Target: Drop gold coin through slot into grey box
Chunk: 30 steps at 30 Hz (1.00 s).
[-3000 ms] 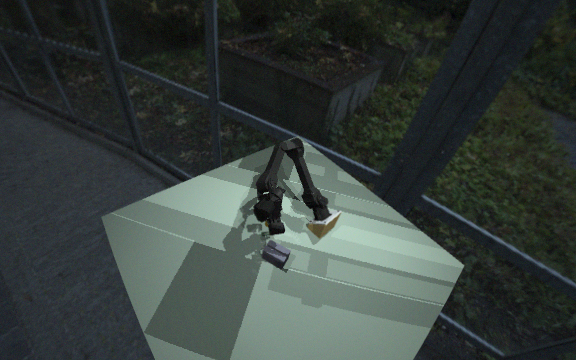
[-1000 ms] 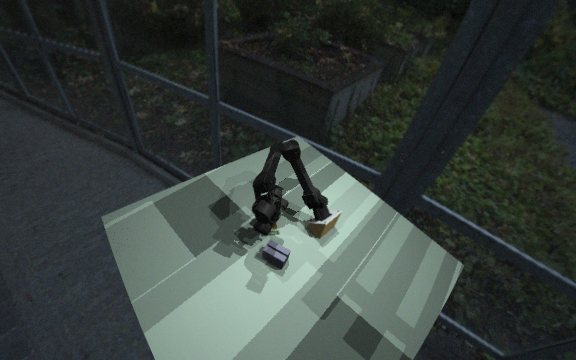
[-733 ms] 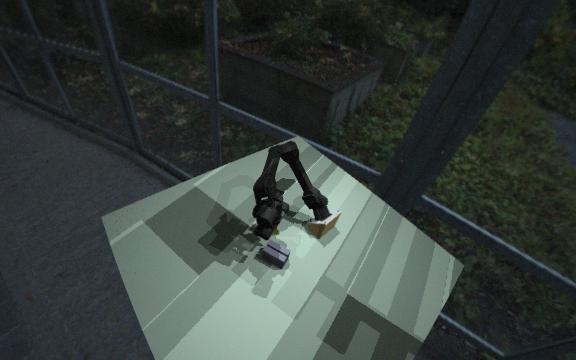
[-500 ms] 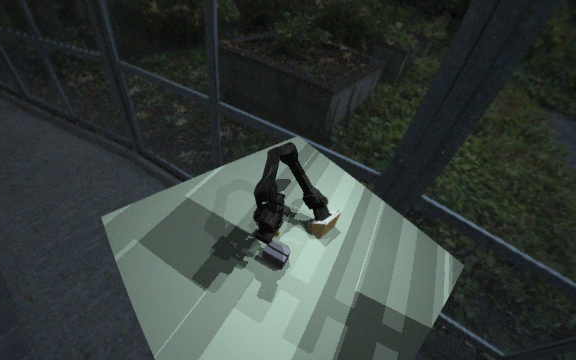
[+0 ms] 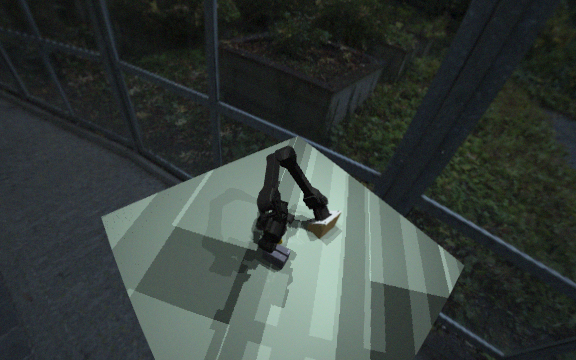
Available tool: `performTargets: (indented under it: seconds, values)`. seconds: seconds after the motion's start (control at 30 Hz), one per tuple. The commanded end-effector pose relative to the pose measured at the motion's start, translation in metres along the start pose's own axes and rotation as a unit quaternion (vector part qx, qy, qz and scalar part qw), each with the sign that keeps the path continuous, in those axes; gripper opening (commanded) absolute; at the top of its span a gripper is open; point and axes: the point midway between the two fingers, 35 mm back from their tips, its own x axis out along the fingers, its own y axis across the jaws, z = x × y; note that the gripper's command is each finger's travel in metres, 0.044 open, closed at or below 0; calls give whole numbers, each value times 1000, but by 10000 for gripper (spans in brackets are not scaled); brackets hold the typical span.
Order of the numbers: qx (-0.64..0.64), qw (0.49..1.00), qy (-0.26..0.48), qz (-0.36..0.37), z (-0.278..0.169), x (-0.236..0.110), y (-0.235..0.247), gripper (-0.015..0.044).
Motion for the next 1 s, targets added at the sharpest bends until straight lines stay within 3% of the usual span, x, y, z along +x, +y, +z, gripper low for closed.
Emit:
performTargets:
  seconds: [0.0,0.97]
  values:
    - [2,1000,1,1,-10,0,7,0]
    - [5,1000,-1,-1,-20,0,15,0]
